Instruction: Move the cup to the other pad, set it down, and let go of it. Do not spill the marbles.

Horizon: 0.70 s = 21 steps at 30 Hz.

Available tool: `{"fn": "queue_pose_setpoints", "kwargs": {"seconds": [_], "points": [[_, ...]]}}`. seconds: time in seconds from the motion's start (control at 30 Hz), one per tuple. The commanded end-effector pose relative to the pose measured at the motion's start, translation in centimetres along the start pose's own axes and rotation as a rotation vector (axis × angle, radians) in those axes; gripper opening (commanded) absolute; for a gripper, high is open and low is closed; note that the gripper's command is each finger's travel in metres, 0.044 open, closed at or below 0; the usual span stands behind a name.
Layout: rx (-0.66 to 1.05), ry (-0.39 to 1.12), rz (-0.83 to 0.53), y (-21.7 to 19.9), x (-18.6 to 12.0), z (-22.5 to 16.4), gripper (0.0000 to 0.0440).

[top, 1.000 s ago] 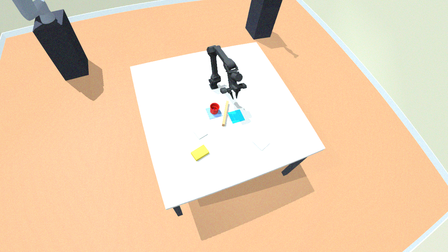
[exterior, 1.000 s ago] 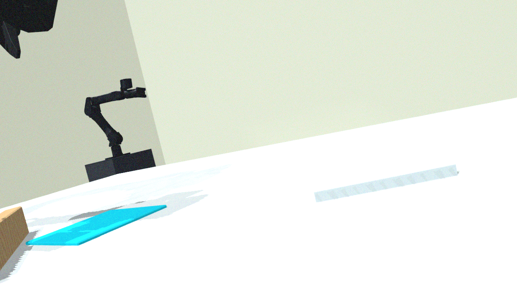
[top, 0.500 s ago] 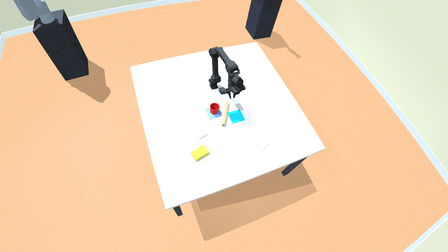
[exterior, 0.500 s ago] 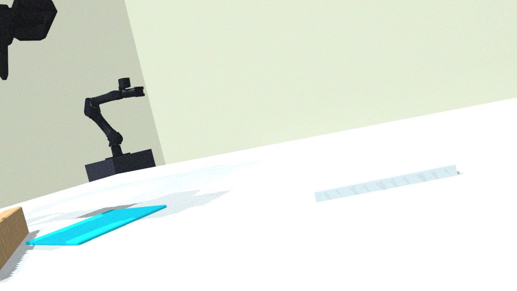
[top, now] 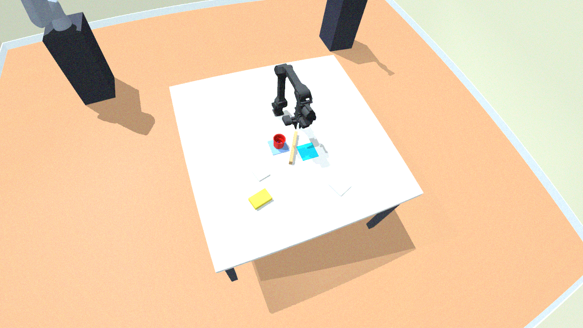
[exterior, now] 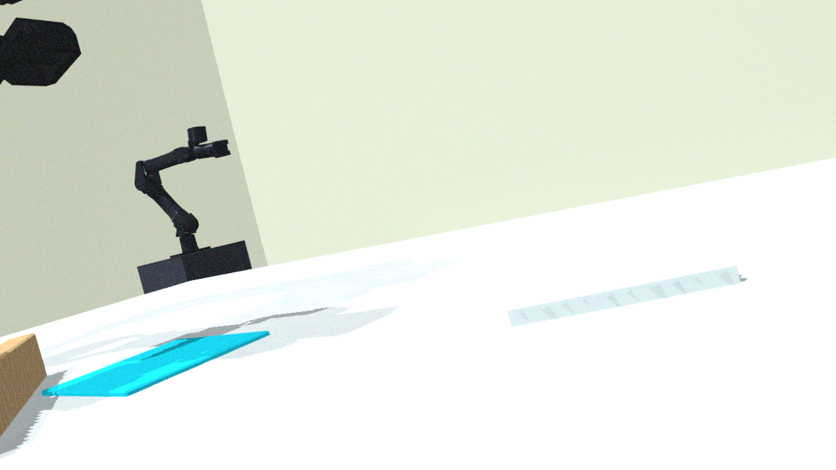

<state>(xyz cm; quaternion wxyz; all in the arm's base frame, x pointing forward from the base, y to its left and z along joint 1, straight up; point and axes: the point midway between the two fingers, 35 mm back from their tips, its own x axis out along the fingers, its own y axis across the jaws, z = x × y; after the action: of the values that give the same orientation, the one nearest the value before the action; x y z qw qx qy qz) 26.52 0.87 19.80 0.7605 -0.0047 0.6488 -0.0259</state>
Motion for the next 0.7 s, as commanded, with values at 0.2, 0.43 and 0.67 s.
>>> {"fn": "queue_pose_setpoints", "kwargs": {"seconds": [0.2, 0.43, 0.67], "points": [[-0.018, 0.109, -0.03, -1.5, 1.6, -0.6, 0.0106], [-0.021, 0.153, -0.042, -2.5, 2.9, -1.0, 0.0118], [-0.03, 0.19, -0.049, -3.5, 4.5, -1.4, 0.0137]]}}
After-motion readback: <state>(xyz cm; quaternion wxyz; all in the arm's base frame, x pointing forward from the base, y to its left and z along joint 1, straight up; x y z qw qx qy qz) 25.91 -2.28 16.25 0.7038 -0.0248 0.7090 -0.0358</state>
